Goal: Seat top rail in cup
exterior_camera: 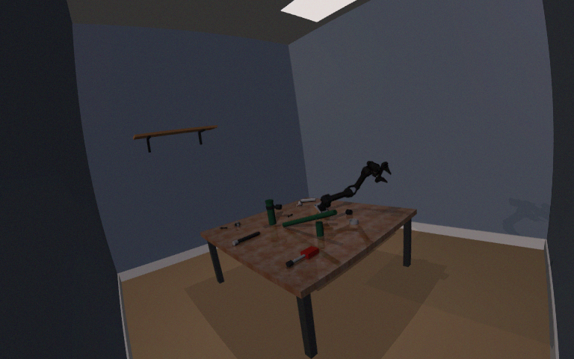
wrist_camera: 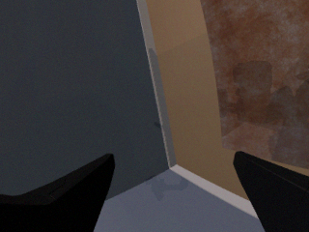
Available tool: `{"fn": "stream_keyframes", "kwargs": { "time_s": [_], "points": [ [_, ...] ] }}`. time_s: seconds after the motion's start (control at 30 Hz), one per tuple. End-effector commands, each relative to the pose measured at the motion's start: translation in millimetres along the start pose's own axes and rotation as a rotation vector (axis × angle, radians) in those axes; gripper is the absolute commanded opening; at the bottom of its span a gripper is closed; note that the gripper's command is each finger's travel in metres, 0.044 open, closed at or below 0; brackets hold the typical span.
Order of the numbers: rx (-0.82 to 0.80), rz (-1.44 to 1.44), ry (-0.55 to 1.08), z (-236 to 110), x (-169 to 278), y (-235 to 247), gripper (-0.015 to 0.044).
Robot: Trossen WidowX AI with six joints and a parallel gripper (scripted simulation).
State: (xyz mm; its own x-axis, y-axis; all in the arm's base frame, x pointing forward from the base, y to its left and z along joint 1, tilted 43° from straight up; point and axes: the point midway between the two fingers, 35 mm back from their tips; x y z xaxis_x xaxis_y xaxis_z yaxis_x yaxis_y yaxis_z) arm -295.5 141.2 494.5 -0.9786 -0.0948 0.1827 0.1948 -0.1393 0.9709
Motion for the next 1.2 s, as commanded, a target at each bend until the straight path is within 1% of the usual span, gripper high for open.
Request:
{"fn": "stream_keyframes", "kwargs": {
  "time_s": [0.0,0.03,0.1,0.3,0.37,0.6,0.87,0.97,1.03,1.17],
  "points": [
    [-0.007,0.005,-0.001,0.8,-1.5,1.6,0.0426],
    [-0.028,0.022,-0.003,3.2,-6.2,6.4,0.044],
    [-0.094,0.113,-0.017,10.1,-27.1,25.9,0.044],
    [-0.203,0.595,-0.091,16.5,-114.2,85.7,0.044],
    [-0.266,0.701,-0.058,10.1,-128.8,104.4,0.044],
    [-0.445,1.242,-0.127,-1.7,-244.8,145.7,0.044],
    [-0.724,1.828,-0.157,-37.5,-372.4,158.5,0.044],
    [-0.851,2.037,-0.149,-56.5,-417.2,154.8,0.044],
    [-0.913,2.127,-0.125,-65.5,-445.5,152.9,0.044],
    [-1.11,2.399,-0.106,-95.4,-504.7,134.5,0.044]
  ]
}}
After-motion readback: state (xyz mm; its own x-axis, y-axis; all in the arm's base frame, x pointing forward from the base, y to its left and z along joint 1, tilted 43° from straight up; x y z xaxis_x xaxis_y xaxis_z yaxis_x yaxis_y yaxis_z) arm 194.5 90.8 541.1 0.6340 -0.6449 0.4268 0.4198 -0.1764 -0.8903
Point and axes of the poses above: the point midway between the two fingers, 35 mm back from their tips, its own z axis out along the fingers, its own y axis across the jaws, x = y × z, and after that the axes turned 3 degrees about -z, right-handed
